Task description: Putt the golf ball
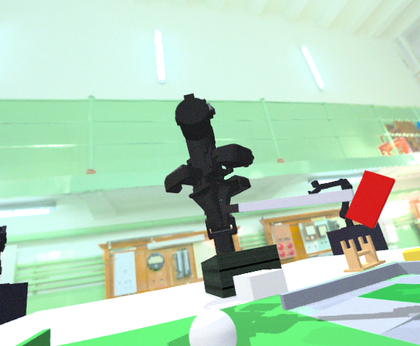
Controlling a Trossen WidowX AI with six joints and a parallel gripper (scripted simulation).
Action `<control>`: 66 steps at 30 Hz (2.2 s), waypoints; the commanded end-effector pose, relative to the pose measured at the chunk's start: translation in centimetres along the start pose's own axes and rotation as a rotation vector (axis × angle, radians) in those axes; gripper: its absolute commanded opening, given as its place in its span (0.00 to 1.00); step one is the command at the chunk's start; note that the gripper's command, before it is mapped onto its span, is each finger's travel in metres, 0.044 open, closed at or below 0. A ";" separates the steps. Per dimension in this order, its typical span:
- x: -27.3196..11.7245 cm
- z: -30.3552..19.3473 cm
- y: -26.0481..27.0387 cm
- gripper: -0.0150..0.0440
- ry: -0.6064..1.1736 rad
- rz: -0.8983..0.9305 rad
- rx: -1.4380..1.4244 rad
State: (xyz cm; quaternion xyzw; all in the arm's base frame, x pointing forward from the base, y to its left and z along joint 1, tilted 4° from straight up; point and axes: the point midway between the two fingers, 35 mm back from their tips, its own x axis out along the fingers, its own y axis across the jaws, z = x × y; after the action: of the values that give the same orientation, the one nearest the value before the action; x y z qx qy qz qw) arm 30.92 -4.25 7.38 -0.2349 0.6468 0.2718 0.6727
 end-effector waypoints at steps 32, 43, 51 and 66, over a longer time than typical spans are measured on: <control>1.3 -11.4 -8.7 0.25 0.087 -0.072 0.572; 2.8 -11.6 -8.7 0.25 0.087 -0.072 0.572; 4.1 -11.7 -8.7 0.25 0.087 -0.072 0.572; 4.8 -11.8 -8.7 0.25 0.084 -0.071 0.575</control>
State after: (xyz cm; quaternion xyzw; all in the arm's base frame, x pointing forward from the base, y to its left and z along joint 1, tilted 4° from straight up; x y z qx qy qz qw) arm 28.04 -18.23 1.61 -0.0678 0.7166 0.0439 0.6928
